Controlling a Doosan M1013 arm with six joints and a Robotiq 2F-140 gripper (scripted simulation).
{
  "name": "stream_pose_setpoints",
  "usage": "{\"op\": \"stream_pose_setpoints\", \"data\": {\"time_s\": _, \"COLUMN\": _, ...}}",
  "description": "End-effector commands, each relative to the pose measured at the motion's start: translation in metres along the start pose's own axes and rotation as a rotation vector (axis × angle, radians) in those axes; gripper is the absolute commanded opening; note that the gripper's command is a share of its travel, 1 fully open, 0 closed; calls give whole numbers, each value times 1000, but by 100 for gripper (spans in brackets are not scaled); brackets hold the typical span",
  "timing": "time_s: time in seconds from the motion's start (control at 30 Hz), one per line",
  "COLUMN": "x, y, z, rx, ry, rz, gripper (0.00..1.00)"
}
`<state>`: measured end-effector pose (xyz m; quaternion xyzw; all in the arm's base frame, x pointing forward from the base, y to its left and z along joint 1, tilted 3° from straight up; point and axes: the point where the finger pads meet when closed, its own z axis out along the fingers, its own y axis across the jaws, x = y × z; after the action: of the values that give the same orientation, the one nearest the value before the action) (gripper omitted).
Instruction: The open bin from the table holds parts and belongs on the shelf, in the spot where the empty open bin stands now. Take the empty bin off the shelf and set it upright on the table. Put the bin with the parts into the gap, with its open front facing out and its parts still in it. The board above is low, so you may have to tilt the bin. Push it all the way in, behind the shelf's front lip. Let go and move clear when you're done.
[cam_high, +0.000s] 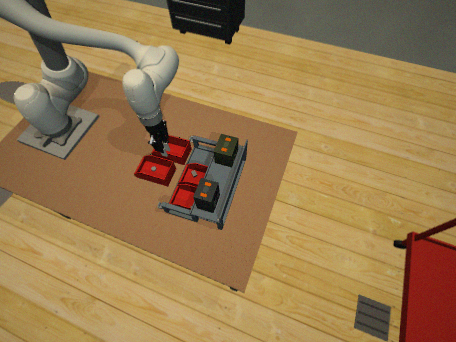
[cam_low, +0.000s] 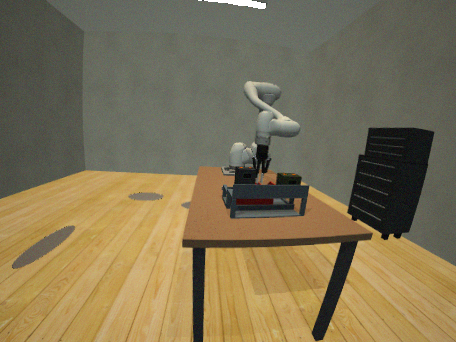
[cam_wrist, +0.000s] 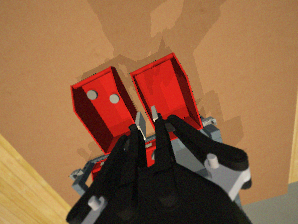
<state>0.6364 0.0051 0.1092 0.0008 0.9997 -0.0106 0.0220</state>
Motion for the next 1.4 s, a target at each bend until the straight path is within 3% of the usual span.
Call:
{"op": "stream_pose_setpoints", "data": {"time_s": 0.0, "x": 1, "y": -1, "z": 9, "rx": -3, "ry": 2, "rz": 3, "gripper": 24}}
{"op": "stream_pose_setpoints", "data": {"time_s": 0.6, "x": 1, "y": -1, "z": 30, "rx": -3, "ry": 2, "rz": 3, "gripper": 24}}
{"op": "stream_pose_setpoints", "data": {"time_s": 1.3, "x": 1, "y": -1, "z": 32, "rx": -3, "ry": 2, "rz": 3, "gripper": 24}}
{"op": "stream_pose_setpoints", "data": {"time_s": 1.33, "x": 1, "y": -1, "z": 32, "rx": -3, "ry": 2, "rz": 3, "gripper": 10}}
{"op": "stream_pose_setpoints", "data": {"time_s": 1.37, "x": 1, "y": -1, "z": 32, "rx": -3, "ry": 2, "rz": 3, "gripper": 10}}
